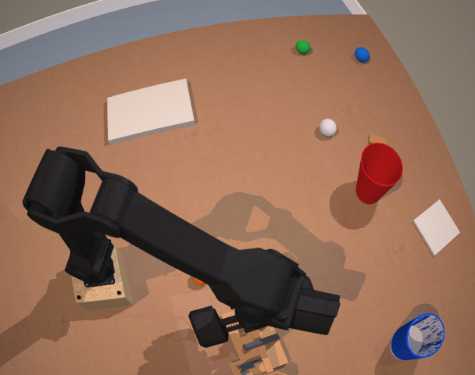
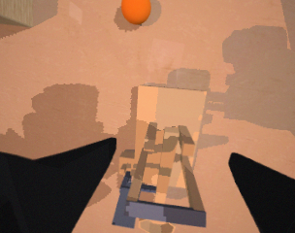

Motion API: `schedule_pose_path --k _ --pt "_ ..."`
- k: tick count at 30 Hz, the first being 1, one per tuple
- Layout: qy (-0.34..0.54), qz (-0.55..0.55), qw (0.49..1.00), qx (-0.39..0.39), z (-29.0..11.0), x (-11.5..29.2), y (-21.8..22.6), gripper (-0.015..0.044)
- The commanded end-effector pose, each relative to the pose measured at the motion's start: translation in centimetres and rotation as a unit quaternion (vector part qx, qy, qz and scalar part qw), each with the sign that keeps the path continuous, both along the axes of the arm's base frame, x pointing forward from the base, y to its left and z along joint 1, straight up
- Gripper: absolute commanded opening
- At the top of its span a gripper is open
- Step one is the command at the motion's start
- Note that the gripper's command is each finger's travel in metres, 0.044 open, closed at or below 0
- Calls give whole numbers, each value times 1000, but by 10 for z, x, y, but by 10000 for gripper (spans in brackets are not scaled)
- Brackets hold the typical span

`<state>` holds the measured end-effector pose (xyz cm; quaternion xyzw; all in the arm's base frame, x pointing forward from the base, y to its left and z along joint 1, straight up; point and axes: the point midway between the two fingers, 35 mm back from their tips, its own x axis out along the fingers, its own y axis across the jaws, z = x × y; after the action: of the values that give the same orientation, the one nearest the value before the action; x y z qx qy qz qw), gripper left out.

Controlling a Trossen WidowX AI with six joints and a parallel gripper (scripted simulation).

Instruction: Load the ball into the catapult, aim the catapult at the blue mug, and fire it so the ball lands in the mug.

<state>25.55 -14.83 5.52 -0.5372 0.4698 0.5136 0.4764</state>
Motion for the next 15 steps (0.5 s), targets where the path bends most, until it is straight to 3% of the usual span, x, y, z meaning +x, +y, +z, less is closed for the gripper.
schedule_pose_path --k 1,15 --pt "1 5 1000 1 -7 0 0 440" --pt "1 5 1000 1 -31 1 0 440"
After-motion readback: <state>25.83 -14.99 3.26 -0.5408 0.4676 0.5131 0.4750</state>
